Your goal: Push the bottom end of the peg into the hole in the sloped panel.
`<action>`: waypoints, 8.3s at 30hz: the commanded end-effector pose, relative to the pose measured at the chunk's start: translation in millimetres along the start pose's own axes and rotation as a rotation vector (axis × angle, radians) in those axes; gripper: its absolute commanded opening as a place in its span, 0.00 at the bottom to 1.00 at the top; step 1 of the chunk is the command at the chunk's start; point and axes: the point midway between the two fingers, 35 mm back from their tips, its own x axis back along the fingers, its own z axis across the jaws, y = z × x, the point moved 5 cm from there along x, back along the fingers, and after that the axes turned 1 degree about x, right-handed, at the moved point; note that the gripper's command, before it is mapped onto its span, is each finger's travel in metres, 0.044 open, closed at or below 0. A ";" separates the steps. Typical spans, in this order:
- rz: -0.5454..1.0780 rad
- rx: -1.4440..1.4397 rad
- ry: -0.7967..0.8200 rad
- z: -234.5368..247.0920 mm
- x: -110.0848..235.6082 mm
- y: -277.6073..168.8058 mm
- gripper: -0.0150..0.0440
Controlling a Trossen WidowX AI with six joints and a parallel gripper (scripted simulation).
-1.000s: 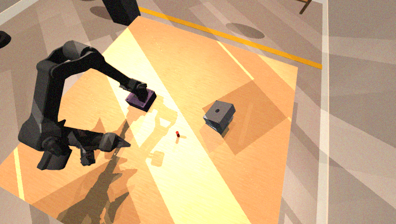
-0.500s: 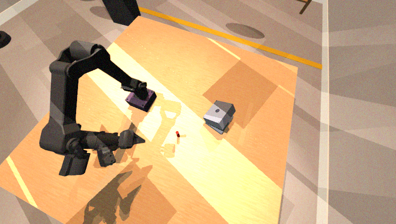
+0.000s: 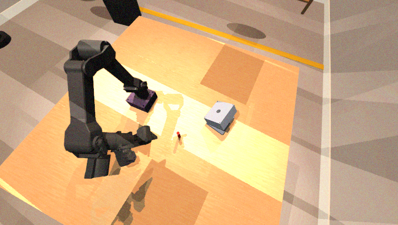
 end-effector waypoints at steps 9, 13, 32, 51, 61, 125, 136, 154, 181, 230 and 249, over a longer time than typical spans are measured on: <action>0.073 0.120 -0.109 23.5 -22.9 1.8 1.00; 0.093 0.166 -0.149 31.9 -30.5 2.3 1.00; 0.155 0.393 -0.324 72.0 -62.5 -1.3 1.00; 0.186 0.616 -0.492 113.1 -95.4 -12.4 1.00; 0.183 0.719 -0.564 131.3 -108.6 -19.9 1.00; 0.185 0.723 -0.559 98.9 -159.4 -17.7 0.26; 0.184 0.721 -0.561 121.2 -128.1 -16.2 0.25; 0.178 0.760 -0.569 150.4 -96.7 -19.7 0.25; 0.146 1.007 -0.599 180.9 -107.9 -38.5 0.25; 0.064 1.439 -0.628 231.7 -122.7 -82.6 0.25; 0.023 1.599 -0.631 249.3 -126.3 -102.7 0.25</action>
